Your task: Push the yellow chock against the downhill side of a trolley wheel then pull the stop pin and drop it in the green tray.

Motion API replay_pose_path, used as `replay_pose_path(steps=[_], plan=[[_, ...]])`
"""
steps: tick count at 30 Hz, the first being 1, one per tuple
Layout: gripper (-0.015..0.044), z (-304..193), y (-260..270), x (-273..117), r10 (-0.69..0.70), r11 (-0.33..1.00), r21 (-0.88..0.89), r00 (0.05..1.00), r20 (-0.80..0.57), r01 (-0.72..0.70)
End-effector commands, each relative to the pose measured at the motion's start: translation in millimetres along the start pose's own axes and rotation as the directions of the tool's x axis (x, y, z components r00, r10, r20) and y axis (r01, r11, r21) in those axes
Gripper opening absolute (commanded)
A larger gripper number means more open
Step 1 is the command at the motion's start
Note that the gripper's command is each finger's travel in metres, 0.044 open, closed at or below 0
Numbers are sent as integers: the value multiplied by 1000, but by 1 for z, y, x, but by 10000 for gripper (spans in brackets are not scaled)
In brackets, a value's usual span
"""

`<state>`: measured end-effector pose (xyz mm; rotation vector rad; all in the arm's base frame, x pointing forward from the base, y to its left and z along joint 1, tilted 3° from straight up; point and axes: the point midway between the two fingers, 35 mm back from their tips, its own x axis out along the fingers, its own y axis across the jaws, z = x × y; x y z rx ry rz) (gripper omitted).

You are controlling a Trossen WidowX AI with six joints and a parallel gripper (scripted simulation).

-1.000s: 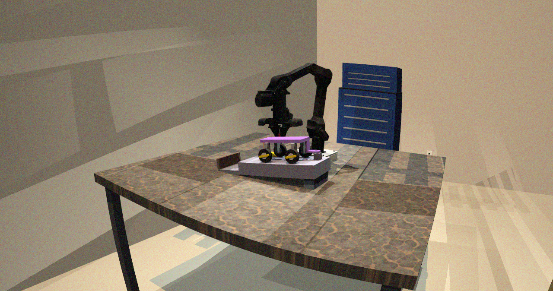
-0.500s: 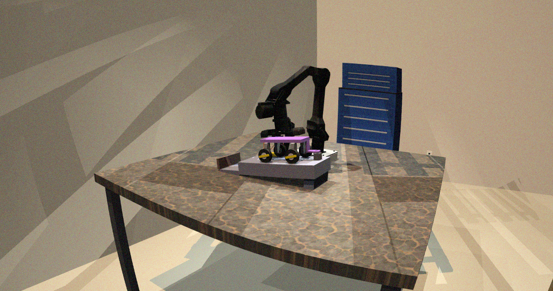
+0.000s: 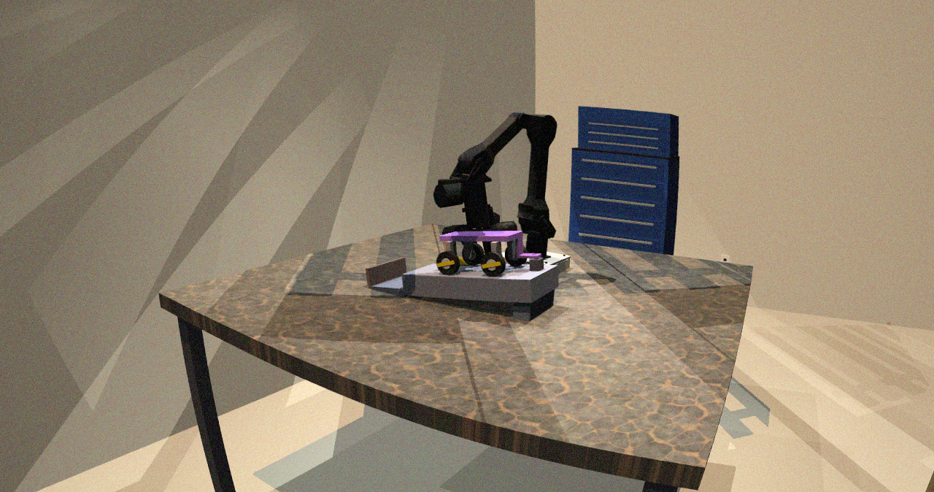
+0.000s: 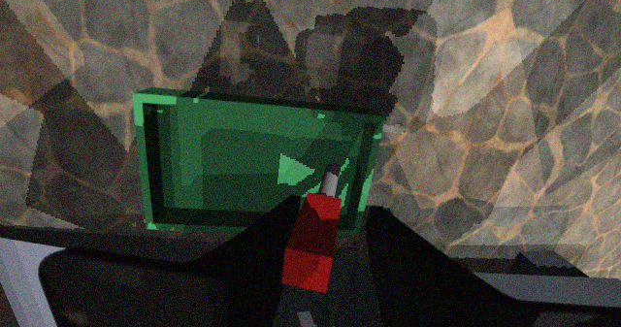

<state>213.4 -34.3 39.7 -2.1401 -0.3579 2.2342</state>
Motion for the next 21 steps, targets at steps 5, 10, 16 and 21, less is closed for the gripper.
replay_pose_path(steps=[5,10,16,21], plan=[[190,0,6,1,-4,1000,-1,1000,-2,4],[190,1,8,2,-4,1000,-1,1000,-2,4],[190,1,12,3,-3,1000,-1,1000,-2,3],[190,1,14,3,-3,1000,-1,1000,-2,3]])
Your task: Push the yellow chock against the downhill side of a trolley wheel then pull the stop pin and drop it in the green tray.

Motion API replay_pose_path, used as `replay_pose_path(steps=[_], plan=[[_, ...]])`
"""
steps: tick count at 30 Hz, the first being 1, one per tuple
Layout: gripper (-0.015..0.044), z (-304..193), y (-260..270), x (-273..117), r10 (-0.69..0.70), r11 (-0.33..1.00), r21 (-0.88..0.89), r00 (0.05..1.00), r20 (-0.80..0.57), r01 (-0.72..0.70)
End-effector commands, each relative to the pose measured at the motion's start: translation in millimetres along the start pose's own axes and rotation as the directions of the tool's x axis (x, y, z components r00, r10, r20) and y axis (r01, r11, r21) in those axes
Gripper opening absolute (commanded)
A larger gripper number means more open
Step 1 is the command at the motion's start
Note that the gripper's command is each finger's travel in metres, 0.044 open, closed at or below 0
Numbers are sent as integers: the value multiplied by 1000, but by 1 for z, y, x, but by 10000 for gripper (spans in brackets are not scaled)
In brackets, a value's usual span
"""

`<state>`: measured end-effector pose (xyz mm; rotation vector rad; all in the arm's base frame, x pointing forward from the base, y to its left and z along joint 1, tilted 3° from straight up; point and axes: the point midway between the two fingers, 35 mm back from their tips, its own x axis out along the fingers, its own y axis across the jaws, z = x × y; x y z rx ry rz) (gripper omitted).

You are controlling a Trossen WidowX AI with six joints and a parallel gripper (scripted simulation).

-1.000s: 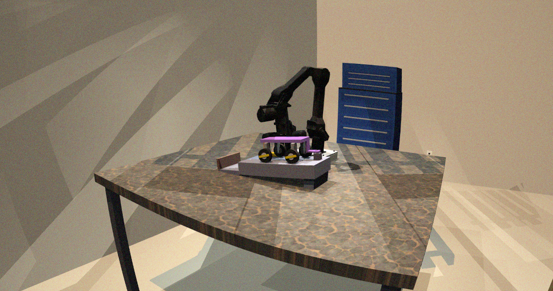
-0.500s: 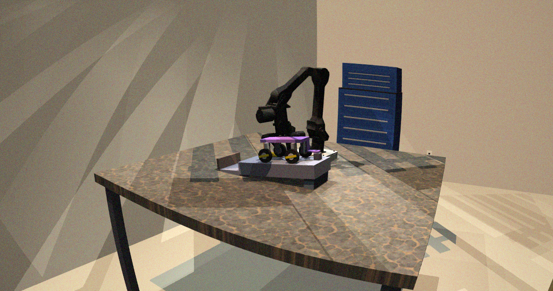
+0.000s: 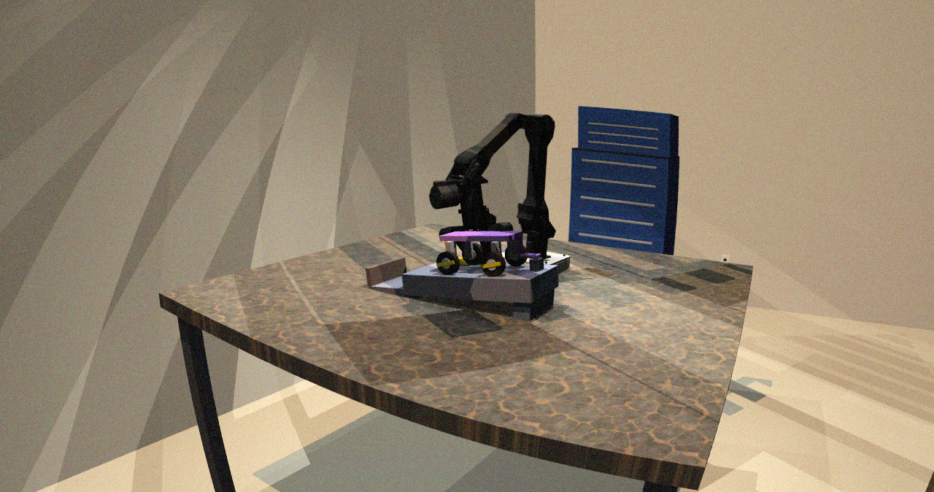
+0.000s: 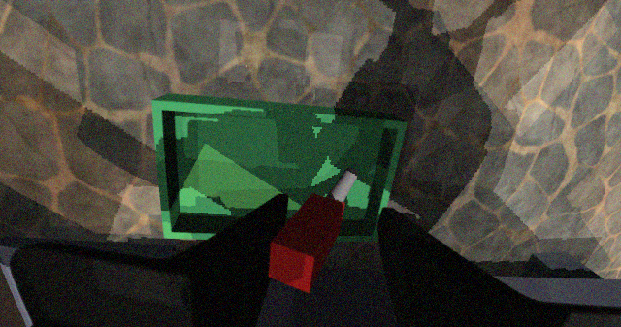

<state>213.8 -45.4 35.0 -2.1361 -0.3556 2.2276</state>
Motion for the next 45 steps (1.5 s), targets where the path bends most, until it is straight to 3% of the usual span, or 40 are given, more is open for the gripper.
replay_pose_path(steps=[1,45], plan=[[190,0,3,1,2,1000,-7,1000,0,-2],[190,-1,23,10,4,1000,-6,1000,0,-4]])
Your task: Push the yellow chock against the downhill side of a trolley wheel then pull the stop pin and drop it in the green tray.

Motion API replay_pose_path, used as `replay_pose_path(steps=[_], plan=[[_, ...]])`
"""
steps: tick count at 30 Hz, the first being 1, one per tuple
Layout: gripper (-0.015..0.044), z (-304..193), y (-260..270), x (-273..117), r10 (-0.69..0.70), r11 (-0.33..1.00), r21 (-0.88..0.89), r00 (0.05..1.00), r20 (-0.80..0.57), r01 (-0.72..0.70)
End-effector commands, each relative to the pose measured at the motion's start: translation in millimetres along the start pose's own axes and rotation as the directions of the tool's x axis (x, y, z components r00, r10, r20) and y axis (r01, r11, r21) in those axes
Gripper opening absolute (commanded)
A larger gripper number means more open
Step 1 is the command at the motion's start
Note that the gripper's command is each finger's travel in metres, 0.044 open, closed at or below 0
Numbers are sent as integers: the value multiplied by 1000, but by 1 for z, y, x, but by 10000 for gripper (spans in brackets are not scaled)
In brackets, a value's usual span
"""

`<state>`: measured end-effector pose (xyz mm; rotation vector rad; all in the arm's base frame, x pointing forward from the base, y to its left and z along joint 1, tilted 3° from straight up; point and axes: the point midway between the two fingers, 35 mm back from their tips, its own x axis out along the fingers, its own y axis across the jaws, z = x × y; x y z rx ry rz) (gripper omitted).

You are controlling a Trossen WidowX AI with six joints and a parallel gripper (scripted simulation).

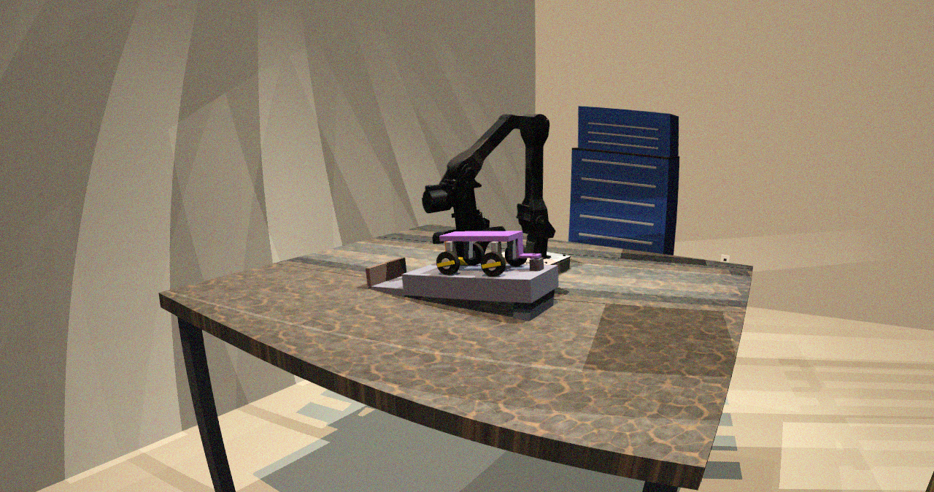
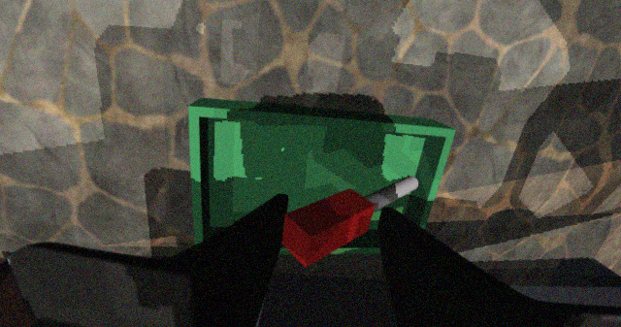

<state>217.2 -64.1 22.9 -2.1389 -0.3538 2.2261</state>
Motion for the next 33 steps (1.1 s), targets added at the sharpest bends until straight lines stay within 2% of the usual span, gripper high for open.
replay_pose_path(steps=[1,30,33], plan=[[190,0,3,2,2,1000,-7,1000,2,-2],[190,-1,14,8,3,1000,-7,1000,2,-3],[269,0,13,8,2,1000,0,1000,2,-2]])
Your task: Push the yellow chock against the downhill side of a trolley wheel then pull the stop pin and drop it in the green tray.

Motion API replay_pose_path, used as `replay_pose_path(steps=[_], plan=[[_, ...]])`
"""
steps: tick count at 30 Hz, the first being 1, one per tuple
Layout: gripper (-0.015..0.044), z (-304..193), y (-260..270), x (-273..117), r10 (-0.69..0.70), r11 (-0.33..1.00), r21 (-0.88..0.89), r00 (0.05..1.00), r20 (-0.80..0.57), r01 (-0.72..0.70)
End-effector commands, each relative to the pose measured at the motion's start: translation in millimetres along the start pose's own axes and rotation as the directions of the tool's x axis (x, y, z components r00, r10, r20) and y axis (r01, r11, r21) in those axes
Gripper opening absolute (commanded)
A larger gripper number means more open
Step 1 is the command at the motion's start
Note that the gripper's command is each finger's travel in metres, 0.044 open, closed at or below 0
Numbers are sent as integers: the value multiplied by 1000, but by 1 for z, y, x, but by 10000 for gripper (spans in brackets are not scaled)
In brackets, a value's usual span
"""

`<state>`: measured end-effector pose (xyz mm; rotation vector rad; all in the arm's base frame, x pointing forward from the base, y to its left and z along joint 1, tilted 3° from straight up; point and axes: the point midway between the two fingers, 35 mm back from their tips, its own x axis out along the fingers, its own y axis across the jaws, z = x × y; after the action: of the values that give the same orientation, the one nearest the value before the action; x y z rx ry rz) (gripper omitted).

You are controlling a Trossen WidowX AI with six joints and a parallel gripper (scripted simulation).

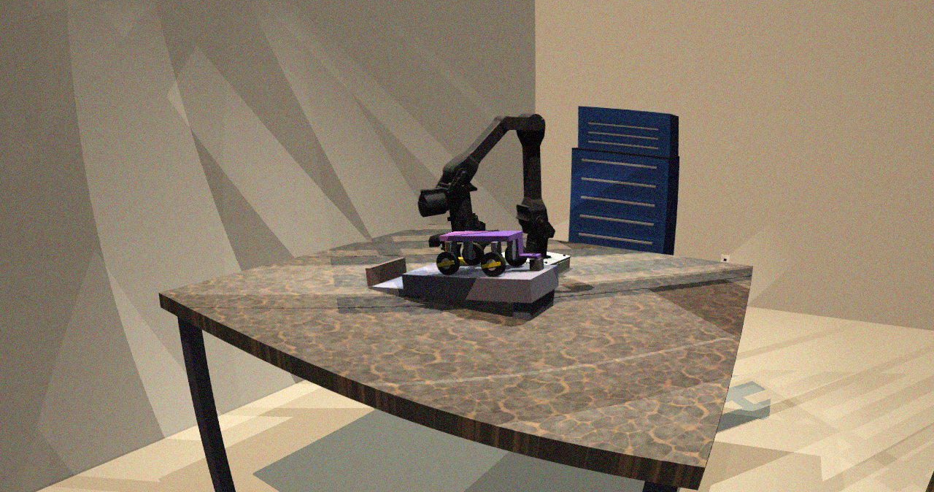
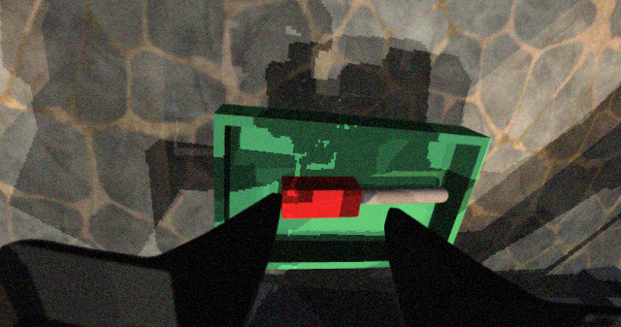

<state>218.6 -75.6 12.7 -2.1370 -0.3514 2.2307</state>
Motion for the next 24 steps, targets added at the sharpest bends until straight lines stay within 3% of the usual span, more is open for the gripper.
replay_pose_path(steps=[1,3,16,20,24], plan=[[295,0,0,0,0,1000,0,1000,-1,0],[340,0,0,0,0,1000,0,1000,-1,0],[340,1,-5,-27,1,1000,-7,1000,-1,-1],[440,1,-7,-37,1,1000,-7,1000,-1,-1],[440,1,-9,-47,1,1000,-7,1000,-1,-1]])
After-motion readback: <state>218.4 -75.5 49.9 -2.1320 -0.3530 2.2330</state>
